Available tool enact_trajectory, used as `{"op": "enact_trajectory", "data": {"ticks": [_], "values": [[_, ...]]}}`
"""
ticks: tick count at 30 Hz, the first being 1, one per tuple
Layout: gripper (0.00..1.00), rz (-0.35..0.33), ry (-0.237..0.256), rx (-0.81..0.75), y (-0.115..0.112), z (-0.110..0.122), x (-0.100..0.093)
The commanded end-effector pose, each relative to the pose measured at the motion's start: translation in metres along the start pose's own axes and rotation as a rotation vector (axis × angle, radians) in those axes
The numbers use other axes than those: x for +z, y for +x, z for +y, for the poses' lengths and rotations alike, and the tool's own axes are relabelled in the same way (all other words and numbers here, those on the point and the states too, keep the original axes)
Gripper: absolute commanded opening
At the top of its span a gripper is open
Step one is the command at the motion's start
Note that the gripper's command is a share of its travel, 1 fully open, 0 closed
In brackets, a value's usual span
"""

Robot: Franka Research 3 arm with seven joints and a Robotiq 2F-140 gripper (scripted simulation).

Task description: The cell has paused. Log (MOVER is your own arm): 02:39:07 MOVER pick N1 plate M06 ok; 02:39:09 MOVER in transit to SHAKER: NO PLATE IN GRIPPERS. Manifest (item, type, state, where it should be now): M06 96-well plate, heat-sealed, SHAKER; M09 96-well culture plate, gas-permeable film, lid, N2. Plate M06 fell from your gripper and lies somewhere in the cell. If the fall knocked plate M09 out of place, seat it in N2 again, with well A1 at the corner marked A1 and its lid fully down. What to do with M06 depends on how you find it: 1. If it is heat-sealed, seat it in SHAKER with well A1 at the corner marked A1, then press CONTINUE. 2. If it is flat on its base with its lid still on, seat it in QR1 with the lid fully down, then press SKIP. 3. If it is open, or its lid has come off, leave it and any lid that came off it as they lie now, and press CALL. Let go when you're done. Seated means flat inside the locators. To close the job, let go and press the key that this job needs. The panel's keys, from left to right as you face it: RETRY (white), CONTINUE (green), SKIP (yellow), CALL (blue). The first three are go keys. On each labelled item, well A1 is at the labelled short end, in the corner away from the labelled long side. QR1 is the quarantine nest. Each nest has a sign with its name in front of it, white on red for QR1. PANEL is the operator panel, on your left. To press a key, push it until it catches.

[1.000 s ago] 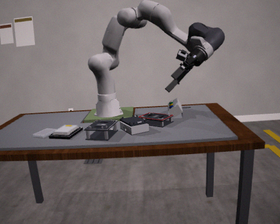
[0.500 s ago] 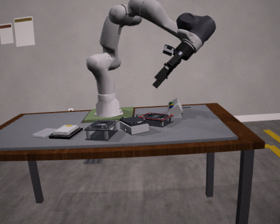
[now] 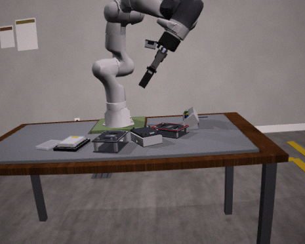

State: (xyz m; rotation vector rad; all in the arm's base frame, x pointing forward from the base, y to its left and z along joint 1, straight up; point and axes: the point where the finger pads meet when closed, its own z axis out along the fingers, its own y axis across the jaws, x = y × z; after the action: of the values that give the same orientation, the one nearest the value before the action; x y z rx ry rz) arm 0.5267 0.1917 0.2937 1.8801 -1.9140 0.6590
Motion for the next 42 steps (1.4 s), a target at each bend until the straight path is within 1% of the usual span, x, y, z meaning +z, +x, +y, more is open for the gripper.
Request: {"op": "enact_trajectory", "data": {"ticks": [1, 7, 9, 10, 11, 18, 24, 26, 27, 34, 41, 42], "values": [[1.00, -0.100, -0.050, -0.256, 0.027, -0.009, 0.004], [1.00, -0.214, -0.067, -0.293, 0.081, -0.020, 0.012], [1.00, -0.214, -0.067, -0.293, 0.081, -0.020, 0.012], [1.00, -0.249, -0.068, -0.315, 0.090, -0.022, 0.013], [1.00, -0.268, -0.065, -0.326, 0.098, -0.023, 0.014], [1.00, -0.385, -0.029, -0.397, 0.153, -0.030, 0.016], [1.00, -0.463, 0.021, -0.451, 0.190, -0.033, 0.015], [1.00, -0.463, 0.021, -0.451, 0.190, -0.033, 0.015], [1.00, -0.489, 0.040, -0.486, 0.194, -0.034, 0.015], [1.00, -0.554, 0.105, -0.598, 0.217, -0.035, 0.014], [1.00, -0.593, 0.160, -0.725, 0.224, -0.035, 0.013], [1.00, -0.593, 0.160, -0.725, 0.224, -0.035, 0.013]]}}
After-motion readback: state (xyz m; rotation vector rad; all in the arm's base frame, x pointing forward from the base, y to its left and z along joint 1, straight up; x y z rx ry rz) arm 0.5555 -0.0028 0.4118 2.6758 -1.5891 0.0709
